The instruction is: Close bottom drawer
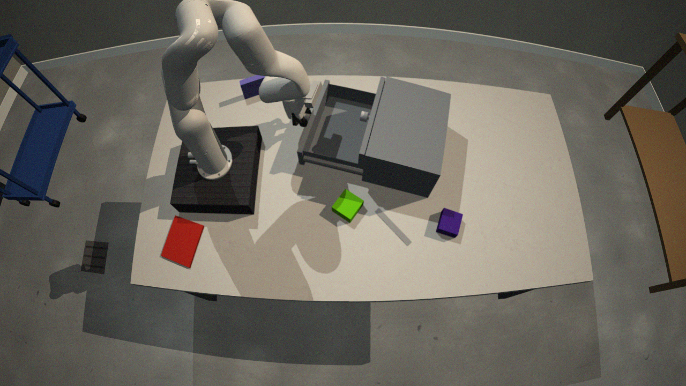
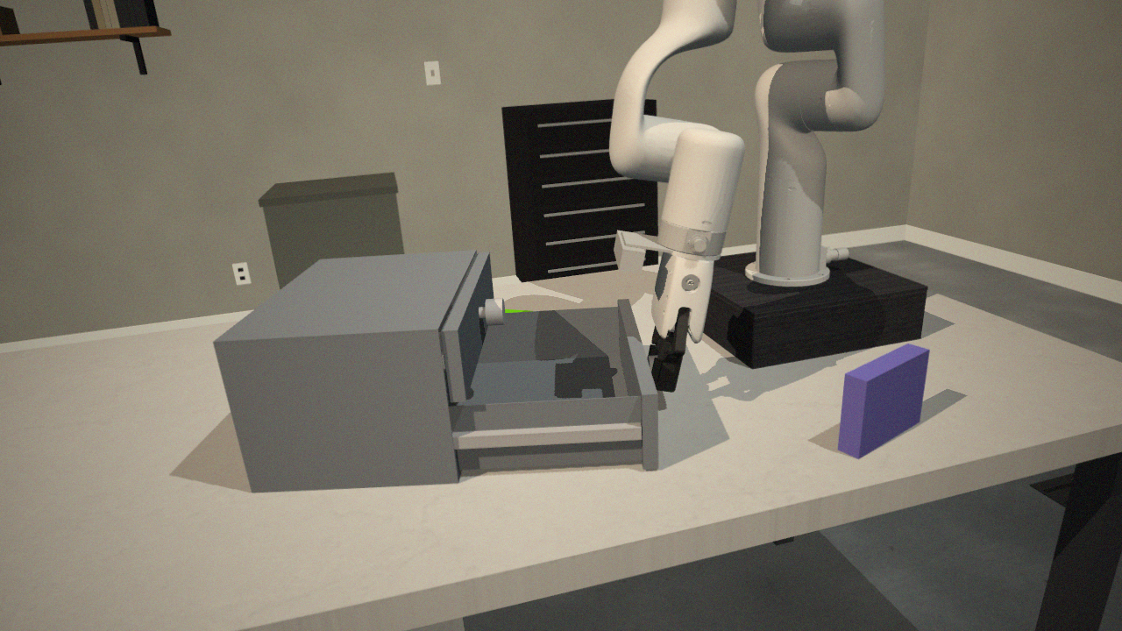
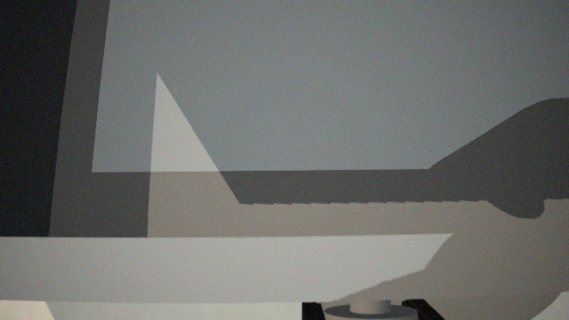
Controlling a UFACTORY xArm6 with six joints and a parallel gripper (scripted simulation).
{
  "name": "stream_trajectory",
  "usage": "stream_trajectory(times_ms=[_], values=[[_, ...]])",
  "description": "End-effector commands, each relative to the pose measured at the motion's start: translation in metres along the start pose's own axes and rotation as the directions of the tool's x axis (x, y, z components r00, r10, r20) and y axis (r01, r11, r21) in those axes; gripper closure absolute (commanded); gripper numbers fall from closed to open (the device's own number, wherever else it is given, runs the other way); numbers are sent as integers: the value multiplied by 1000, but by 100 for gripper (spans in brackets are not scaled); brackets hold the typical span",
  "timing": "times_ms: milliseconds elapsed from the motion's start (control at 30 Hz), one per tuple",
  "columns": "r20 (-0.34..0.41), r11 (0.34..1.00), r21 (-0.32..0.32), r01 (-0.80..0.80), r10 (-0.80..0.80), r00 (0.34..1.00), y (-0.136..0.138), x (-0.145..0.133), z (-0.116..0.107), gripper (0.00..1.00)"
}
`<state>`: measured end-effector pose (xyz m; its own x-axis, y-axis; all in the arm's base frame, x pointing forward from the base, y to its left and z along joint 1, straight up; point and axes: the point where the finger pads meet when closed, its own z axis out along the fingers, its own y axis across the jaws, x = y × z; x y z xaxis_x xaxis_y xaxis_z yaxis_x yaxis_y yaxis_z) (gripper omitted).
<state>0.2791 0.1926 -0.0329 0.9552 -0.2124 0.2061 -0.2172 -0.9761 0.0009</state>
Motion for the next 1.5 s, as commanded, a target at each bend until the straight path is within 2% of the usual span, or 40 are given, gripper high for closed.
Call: stream_trajectory(times_ms=[0,900,1367,1467], values=[[-2,1000,1,-1,1,1000,0,1,0,100],[-2,1000,1,-1,1,1000,0,8,1,100],[-2,1000,1,-1,1,1000,0,57,11,100],[-2,1000,1,-1,1,1000,0,60,12,100]])
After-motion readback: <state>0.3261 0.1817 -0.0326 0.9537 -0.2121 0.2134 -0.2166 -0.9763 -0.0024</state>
